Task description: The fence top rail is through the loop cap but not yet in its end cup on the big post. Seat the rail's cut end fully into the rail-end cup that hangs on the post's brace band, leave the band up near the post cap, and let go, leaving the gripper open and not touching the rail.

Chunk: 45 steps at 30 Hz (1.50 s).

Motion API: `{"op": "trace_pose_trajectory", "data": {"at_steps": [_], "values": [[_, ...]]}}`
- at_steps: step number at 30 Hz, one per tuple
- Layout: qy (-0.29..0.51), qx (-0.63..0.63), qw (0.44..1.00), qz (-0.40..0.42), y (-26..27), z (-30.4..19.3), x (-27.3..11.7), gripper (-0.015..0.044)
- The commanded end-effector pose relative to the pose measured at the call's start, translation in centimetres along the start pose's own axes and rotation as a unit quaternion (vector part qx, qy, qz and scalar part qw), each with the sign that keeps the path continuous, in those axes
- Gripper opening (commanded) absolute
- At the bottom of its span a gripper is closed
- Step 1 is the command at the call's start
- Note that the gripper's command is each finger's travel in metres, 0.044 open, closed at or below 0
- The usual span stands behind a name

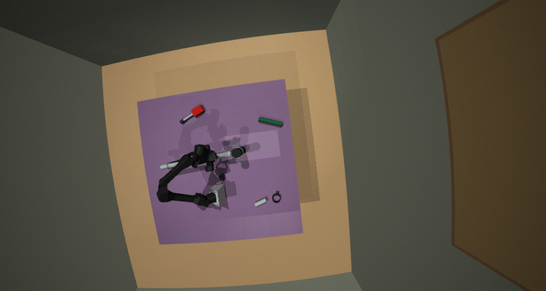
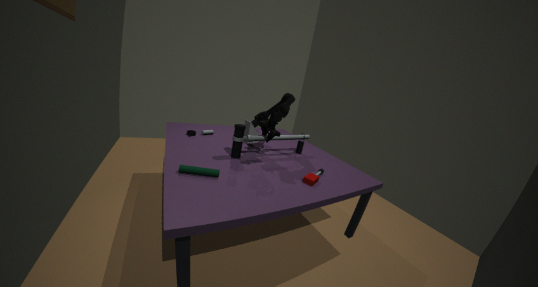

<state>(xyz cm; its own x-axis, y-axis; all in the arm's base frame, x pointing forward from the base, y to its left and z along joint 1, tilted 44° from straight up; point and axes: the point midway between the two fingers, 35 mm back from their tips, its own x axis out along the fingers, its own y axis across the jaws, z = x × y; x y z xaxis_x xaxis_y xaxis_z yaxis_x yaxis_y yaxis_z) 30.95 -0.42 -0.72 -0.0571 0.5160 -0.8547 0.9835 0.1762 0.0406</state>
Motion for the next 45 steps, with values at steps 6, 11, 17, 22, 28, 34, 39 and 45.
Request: {"op": "trace_pose_trajectory", "data": {"at_steps": [6,11,17,22,28,34,39,45], "values": [[-0.001,-0.001,1.0,0.001,0.0,-2.2,-3.8,0.044],[-0.001,-0.001,1.0,0.001,-0.1,-2.8,-4.6,0.044],[-0.001,0.0,1.0,0.002,-0.3,-2.6,-8.0,0.044],[-0.001,0.0,1.0,0.002,-0.4,-2.6,-8.8,0.044],[-0.001,0.0,1.0,0.002,-0.4,-2.6,-8.8,0.044],[-0.001,0.0,1.0,0.002,-0.4,-2.6,-8.8,0.044],[-0.001,0.0,1.0,0.002,-0.4,-2.6,-8.8,0.044],[-0.001,0.0,1.0,0.002,-0.4,-2.6,-8.8,0.044]]}}
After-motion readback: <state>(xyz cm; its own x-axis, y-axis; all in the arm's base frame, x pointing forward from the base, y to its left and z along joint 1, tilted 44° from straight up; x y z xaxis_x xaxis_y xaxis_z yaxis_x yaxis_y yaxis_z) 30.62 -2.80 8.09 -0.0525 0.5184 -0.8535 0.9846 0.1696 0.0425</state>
